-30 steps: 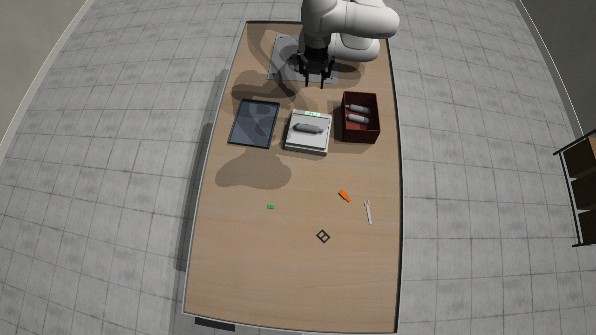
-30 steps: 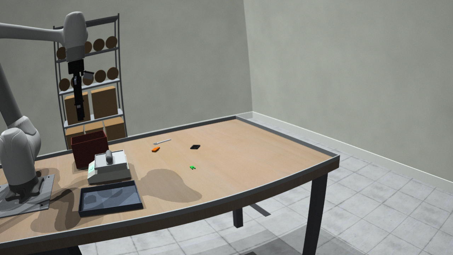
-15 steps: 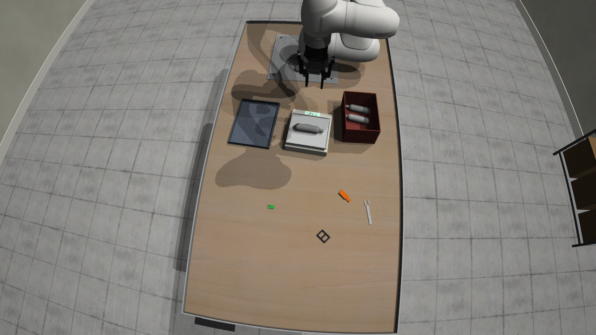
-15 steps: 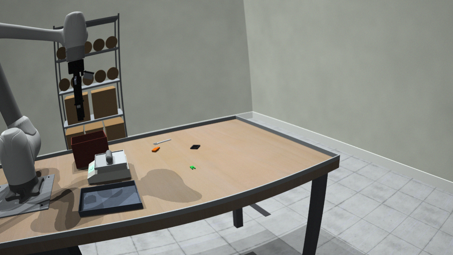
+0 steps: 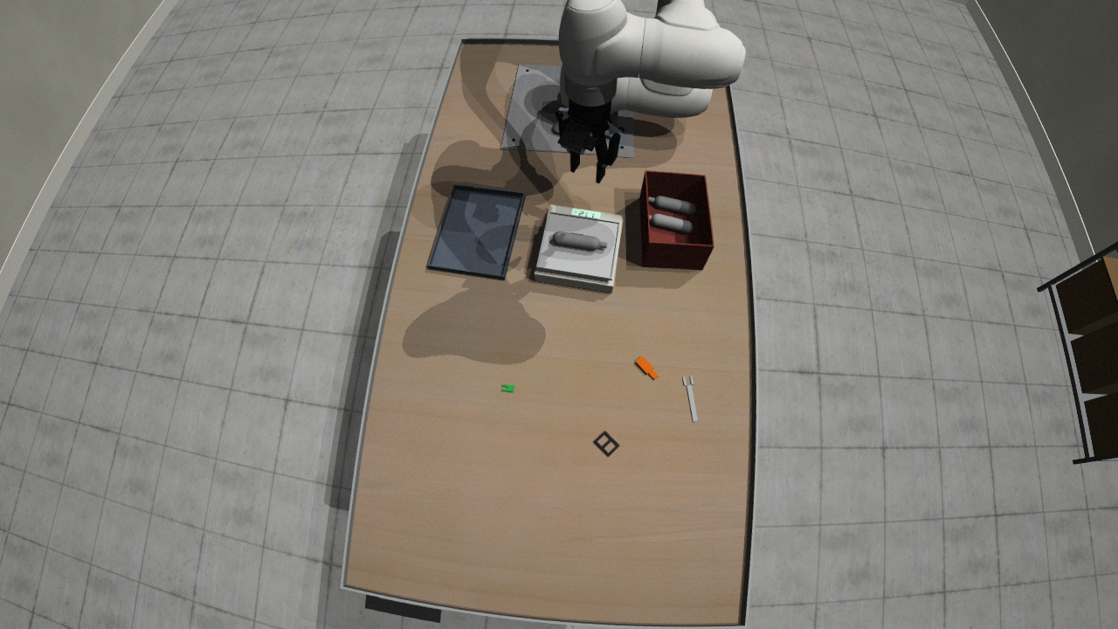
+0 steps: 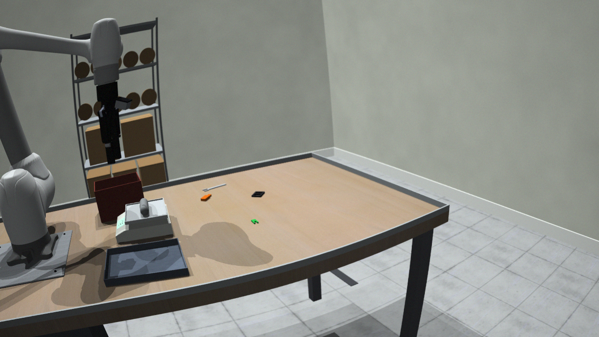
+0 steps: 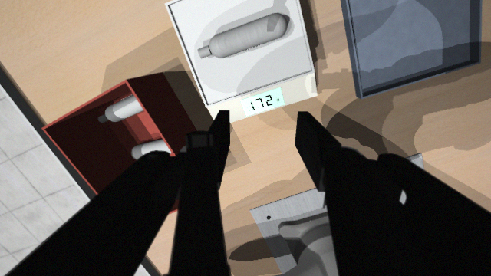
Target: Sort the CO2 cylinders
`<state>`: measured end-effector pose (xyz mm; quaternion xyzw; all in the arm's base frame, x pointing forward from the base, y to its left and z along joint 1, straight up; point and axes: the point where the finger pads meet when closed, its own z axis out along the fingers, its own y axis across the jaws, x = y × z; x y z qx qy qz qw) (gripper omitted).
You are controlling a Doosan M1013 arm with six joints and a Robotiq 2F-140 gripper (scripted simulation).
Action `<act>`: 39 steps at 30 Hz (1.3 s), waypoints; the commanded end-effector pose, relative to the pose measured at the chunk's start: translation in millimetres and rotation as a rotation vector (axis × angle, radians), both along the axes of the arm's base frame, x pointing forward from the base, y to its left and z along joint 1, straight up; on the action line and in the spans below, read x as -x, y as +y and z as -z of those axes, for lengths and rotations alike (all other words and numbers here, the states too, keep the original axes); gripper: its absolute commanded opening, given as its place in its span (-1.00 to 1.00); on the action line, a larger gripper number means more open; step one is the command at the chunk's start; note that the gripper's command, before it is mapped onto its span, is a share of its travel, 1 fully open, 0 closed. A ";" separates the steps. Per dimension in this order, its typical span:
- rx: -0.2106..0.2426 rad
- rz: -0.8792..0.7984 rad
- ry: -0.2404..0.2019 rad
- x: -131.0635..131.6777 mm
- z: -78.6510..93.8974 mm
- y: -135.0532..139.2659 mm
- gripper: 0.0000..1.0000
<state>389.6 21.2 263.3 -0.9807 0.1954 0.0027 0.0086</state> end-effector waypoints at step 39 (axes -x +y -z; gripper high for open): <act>0.014 1.241 0.014 -76.9 106.3 -5.3 -0.19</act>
